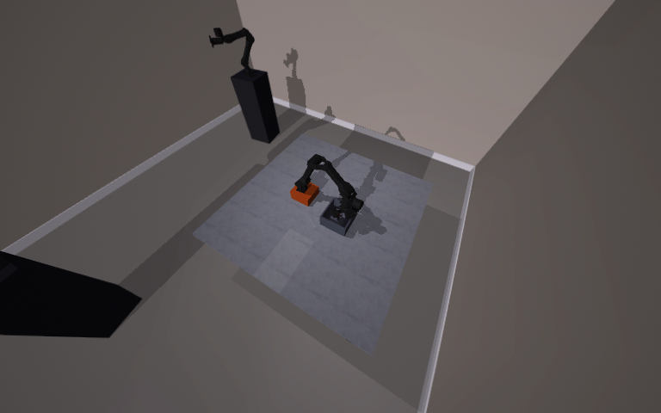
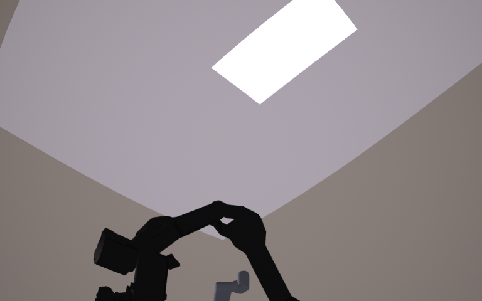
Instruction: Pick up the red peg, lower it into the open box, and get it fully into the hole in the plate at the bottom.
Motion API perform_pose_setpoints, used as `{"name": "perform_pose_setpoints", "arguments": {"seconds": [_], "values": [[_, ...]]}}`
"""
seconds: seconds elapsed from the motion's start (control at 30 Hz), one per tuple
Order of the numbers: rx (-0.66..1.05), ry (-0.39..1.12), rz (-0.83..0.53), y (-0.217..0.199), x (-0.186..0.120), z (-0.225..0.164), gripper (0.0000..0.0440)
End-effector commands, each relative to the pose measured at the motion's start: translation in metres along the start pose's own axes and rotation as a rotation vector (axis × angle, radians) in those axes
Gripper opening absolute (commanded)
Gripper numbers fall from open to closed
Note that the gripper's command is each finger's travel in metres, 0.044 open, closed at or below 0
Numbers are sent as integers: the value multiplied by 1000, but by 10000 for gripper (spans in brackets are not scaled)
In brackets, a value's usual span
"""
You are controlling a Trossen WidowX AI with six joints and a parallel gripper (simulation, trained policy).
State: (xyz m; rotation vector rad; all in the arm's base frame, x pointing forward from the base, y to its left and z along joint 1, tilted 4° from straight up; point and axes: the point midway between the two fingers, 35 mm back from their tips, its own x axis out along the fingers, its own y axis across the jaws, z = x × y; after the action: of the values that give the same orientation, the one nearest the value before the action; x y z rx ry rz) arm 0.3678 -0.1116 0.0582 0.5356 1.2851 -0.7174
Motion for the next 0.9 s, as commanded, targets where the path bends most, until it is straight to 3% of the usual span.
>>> {"name": "perform_pose_setpoints", "arguments": {"seconds": [0.0,0.37,0.87], "values": [[-8,5,40,11,-8,13,440],[-38,-19,166,48,-35,42,440],[-40,-21,170,49,-36,43,440]]}}
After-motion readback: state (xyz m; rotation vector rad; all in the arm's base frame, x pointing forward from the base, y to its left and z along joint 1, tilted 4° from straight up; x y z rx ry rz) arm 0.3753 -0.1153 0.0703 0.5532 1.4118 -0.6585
